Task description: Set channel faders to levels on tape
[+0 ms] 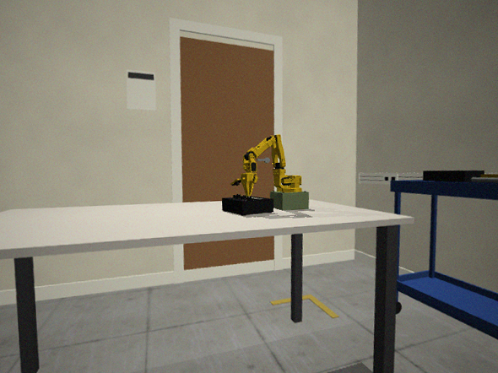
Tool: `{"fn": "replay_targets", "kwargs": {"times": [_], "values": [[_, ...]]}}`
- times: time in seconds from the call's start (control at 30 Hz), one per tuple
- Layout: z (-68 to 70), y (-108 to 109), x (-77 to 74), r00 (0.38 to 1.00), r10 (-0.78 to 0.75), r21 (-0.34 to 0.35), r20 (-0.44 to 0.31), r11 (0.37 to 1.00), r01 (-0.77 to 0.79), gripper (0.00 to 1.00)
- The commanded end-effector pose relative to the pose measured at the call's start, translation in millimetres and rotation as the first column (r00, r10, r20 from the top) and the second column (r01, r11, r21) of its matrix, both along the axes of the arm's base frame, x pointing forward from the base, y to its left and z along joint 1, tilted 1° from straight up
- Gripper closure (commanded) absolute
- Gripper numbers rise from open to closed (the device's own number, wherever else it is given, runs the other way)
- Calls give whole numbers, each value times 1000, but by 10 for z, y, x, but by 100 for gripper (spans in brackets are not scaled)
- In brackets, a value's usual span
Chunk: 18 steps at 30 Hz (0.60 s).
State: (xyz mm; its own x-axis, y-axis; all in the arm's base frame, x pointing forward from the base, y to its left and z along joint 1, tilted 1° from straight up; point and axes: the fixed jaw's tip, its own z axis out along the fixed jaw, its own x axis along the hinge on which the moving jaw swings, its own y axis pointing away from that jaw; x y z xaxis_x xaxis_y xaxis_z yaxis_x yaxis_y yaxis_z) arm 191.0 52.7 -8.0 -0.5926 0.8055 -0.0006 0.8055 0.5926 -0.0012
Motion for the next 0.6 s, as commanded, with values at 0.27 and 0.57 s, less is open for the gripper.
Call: {"fn": "replay_targets", "kwargs": {"times": [0.27,0.57], "values": [[8,-31,-70,1000,-17,4,12,1000,17,100],[7,-31,-71,1000,-17,4,12,1000,17,100]]}}
